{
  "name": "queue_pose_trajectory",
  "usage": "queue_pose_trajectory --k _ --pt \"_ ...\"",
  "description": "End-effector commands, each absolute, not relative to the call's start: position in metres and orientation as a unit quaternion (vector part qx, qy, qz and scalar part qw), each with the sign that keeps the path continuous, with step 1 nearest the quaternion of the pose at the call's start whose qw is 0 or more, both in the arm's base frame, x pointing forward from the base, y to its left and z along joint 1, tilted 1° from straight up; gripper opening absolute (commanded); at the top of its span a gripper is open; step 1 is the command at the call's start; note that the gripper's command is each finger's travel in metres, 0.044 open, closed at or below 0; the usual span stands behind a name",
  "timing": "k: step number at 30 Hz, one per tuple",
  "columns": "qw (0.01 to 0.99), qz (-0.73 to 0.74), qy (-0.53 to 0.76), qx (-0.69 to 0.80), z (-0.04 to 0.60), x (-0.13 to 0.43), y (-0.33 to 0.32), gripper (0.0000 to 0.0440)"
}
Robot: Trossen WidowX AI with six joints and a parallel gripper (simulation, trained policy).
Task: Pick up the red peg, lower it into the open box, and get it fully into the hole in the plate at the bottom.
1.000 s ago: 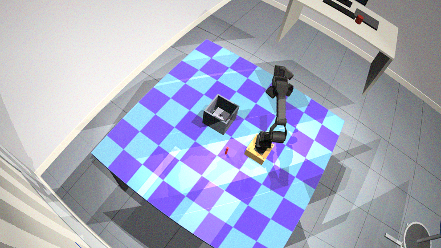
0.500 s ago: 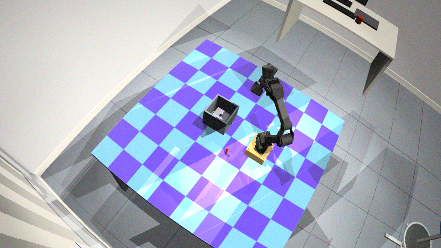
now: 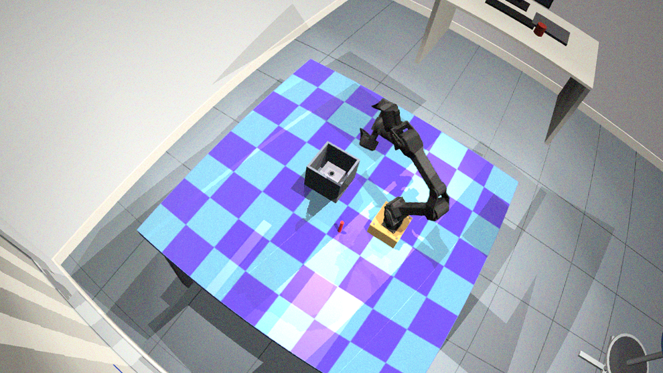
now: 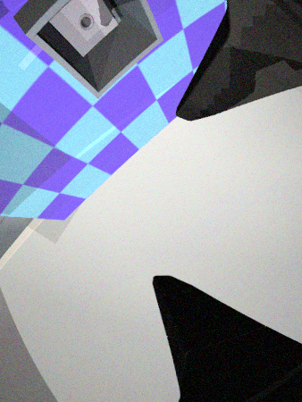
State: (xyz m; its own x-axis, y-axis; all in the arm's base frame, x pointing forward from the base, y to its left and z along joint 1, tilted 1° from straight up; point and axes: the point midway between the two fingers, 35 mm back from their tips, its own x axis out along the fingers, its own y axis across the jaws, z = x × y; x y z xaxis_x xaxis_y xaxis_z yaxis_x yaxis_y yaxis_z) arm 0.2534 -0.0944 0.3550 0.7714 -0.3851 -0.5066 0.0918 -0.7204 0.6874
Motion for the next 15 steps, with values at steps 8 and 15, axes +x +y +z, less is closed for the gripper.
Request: queue_pose_trajectory --k 8,15 --pt "0.348 -0.299 0.031 0.888 0.336 0.267 -0.031 0.044" --pt "0.344 -0.298 0.113 0.883 0.317 0.268 0.01 0.0438"
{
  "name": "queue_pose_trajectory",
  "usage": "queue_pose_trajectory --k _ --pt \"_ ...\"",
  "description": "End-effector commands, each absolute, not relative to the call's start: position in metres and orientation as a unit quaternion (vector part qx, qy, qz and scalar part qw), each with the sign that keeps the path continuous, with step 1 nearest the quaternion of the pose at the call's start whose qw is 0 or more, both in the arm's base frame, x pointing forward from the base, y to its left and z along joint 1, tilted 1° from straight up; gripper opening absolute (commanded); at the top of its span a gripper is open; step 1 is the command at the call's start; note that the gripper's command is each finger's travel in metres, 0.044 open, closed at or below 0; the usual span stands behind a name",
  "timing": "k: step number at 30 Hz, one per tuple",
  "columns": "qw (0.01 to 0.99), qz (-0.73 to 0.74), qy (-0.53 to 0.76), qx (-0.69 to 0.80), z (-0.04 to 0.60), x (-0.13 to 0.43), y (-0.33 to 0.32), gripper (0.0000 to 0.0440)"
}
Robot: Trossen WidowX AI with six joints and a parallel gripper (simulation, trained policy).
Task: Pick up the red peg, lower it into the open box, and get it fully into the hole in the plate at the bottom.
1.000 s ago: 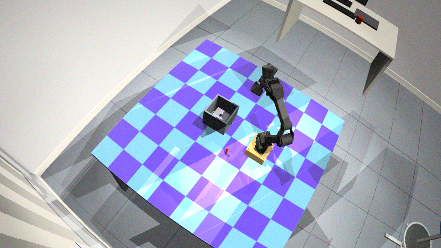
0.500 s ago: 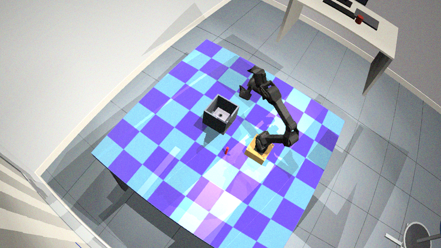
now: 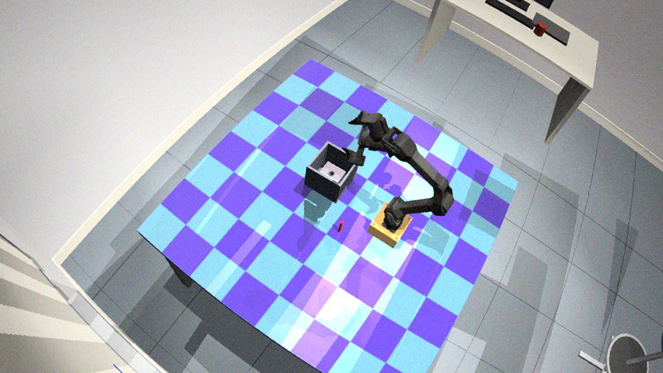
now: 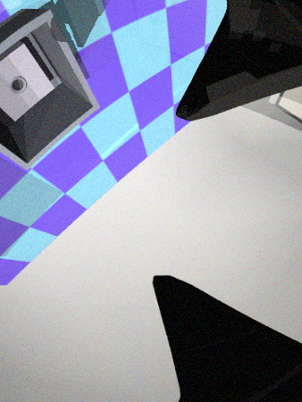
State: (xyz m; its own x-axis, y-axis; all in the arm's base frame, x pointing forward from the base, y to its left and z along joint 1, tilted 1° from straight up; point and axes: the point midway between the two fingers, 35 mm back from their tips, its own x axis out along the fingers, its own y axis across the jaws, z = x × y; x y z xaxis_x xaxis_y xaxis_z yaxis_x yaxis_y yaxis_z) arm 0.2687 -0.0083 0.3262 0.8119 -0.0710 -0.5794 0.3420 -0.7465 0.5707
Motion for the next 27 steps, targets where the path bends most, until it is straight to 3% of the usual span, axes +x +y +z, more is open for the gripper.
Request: queue_pose_trajectory --k 1,27 --pt "0.344 -0.299 0.126 0.881 0.314 0.268 0.015 0.0437" --pt "0.416 -0.365 0.417 0.721 0.212 0.215 0.127 0.0427"
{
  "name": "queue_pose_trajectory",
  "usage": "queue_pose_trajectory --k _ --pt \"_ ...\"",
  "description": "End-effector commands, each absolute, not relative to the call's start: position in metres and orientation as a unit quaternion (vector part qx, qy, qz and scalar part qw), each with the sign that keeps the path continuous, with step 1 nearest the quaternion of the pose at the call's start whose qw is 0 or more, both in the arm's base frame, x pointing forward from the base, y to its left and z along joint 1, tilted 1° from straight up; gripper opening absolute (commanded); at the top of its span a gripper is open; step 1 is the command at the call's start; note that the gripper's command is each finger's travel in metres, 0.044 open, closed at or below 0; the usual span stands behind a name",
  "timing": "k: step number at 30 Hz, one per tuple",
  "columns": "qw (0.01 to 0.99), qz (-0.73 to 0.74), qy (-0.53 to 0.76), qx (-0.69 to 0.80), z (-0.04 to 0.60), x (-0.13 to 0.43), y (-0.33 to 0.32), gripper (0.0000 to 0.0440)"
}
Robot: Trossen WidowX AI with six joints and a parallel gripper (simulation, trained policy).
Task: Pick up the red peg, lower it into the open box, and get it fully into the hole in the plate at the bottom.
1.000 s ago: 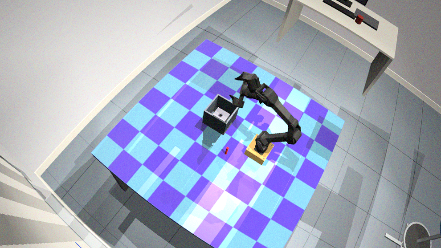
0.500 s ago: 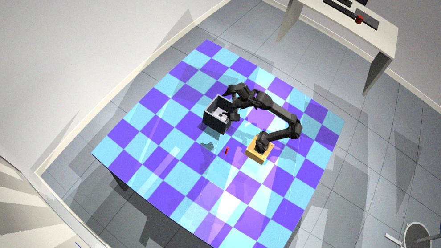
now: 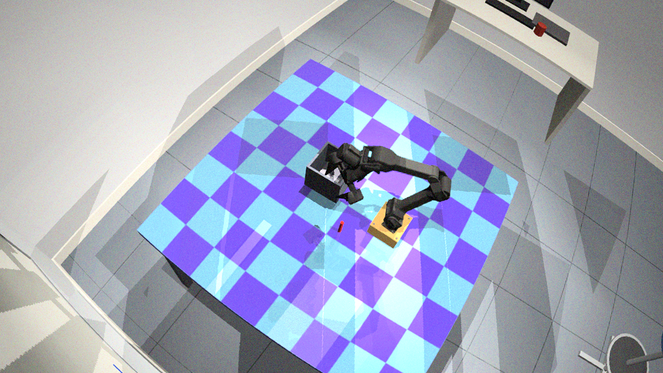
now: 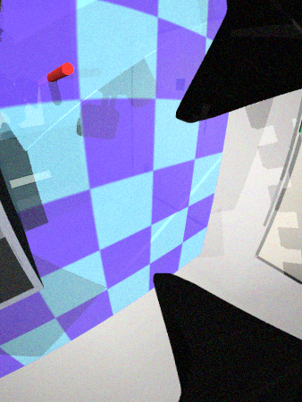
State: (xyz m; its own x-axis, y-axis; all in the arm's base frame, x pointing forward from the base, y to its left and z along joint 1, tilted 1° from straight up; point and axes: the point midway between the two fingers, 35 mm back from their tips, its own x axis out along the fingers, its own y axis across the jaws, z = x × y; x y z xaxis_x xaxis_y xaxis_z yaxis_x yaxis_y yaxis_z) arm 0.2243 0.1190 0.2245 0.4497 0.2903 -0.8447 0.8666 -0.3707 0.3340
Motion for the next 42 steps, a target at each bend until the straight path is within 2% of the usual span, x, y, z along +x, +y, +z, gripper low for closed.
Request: queue_pose_trajectory --k 1,22,42 --pt "0.42 -0.368 0.426 0.712 0.207 0.212 0.129 0.0428" --pt "0.479 -0.432 0.555 0.526 0.131 0.163 0.142 0.044" --pt "0.517 -0.453 0.591 0.422 0.058 0.147 0.13 0.0439"
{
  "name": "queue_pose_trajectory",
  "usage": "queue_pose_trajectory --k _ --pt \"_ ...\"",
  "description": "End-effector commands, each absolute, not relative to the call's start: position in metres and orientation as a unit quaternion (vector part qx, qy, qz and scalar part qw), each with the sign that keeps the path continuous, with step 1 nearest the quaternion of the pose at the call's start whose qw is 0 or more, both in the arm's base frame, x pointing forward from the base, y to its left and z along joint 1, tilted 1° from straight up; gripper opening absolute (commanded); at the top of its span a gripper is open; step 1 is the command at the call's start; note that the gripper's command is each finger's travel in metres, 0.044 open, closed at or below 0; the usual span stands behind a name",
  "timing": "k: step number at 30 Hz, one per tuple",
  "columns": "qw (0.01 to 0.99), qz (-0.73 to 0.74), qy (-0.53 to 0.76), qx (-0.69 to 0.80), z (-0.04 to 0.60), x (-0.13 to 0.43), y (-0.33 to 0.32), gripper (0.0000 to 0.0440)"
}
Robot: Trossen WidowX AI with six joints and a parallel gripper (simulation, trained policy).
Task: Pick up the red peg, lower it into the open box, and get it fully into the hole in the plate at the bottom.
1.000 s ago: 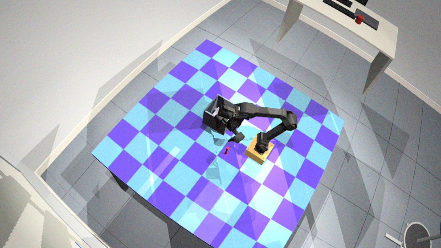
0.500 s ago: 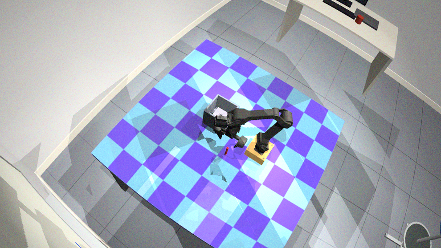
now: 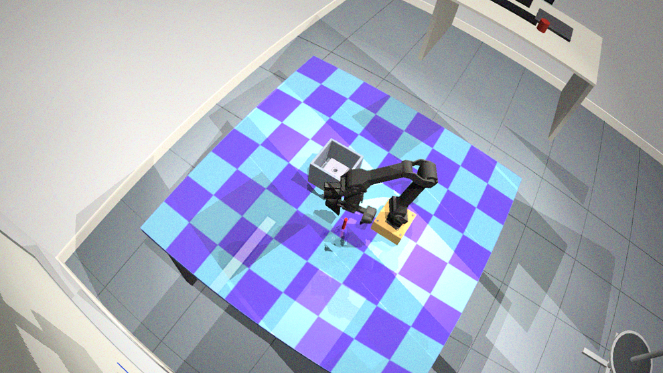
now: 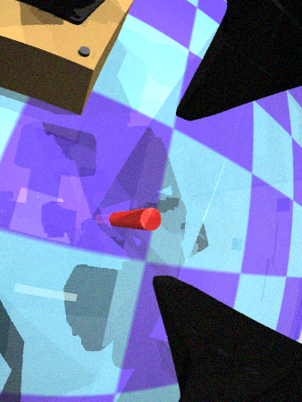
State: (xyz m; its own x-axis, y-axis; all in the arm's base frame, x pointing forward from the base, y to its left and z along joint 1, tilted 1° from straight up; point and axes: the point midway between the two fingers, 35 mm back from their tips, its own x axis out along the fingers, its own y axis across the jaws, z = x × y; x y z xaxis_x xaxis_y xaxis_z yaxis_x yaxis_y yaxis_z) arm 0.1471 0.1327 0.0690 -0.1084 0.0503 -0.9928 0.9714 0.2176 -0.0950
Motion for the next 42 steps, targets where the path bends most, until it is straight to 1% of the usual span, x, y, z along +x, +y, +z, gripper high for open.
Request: queue_pose_trajectory --k 1,10,13,15,17,28,30,42 --pt "0.518 -0.453 0.591 0.42 0.055 0.147 0.129 0.0438" --pt "0.529 -0.453 0.586 0.413 0.028 0.148 0.127 0.0413" --pt "0.531 -0.454 0.584 0.413 0.02 0.148 0.126 0.0395" --pt "0.532 -0.453 0.583 0.414 0.015 0.149 0.126 0.0373" --pt "0.533 -0.45 0.583 0.415 0.01 0.15 0.128 0.0331" --pt "0.542 -0.426 0.596 0.412 -0.007 0.16 0.14 0.0043" --pt "0.544 -0.419 0.598 0.412 -0.008 0.162 0.143 0.0" --pt "0.538 -0.389 0.589 0.461 0.019 0.18 0.159 0.0"
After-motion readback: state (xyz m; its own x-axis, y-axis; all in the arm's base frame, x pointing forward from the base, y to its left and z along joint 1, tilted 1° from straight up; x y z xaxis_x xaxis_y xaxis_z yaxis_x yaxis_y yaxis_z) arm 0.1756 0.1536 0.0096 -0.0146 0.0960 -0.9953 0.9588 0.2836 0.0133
